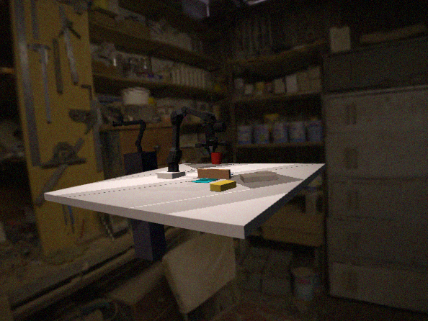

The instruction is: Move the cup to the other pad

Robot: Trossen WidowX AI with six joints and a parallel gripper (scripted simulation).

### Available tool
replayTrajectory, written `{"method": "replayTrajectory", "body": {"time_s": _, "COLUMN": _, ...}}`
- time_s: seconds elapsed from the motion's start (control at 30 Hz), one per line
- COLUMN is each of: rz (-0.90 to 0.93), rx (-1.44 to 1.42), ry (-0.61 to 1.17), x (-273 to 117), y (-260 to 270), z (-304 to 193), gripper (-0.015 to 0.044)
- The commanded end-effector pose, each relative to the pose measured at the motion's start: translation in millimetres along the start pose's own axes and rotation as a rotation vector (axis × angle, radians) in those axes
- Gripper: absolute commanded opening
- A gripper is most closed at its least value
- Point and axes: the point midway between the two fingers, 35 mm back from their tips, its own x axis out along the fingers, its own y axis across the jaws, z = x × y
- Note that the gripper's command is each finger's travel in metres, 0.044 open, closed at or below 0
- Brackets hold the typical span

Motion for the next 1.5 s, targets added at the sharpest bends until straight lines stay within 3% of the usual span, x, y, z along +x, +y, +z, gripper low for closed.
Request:
{"method": "replayTrajectory", "body": {"time_s": 0.0, "rz": 0.0, "rx": -0.002, "ry": 0.003, "x": -0.2, "y": -5.5, "z": 6.2, "gripper": 0.0}}
{"method": "replayTrajectory", "body": {"time_s": 1.47, "rz": -0.006, "rx": -0.002, "ry": -0.002, "x": -3.2, "y": -64.6, "z": 78.7, "gripper": 0.0}}
